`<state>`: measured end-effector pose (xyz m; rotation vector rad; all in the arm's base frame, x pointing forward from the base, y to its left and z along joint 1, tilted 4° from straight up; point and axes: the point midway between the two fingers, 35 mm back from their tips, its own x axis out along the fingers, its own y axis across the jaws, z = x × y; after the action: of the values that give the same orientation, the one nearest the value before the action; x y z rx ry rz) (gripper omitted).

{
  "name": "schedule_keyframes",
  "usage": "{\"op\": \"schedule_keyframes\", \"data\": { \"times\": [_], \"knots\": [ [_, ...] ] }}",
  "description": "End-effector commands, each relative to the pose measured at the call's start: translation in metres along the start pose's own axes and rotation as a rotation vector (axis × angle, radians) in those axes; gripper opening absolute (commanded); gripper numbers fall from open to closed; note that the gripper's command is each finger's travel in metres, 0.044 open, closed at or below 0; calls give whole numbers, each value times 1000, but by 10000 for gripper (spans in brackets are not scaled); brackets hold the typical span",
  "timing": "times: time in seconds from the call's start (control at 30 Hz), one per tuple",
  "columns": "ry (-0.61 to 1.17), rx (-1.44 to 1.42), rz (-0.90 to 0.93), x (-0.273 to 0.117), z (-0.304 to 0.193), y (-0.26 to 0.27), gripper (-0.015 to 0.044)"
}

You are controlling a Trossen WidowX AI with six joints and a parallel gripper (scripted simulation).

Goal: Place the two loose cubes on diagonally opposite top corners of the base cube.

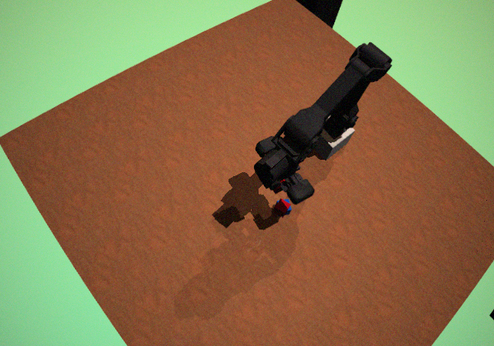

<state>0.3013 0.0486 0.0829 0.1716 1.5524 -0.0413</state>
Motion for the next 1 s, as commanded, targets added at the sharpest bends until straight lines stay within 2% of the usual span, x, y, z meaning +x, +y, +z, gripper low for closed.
{"op": "schedule_keyframes", "data": {
  "times": [0.0,0.4,0.97],
  "knots": [
    [-5,-101,0,1,-7,7,105],
    [-3,-439,2,5,-32,29,105],
    [-1,-464,-3,36,-35,29,105]
  ]
}}
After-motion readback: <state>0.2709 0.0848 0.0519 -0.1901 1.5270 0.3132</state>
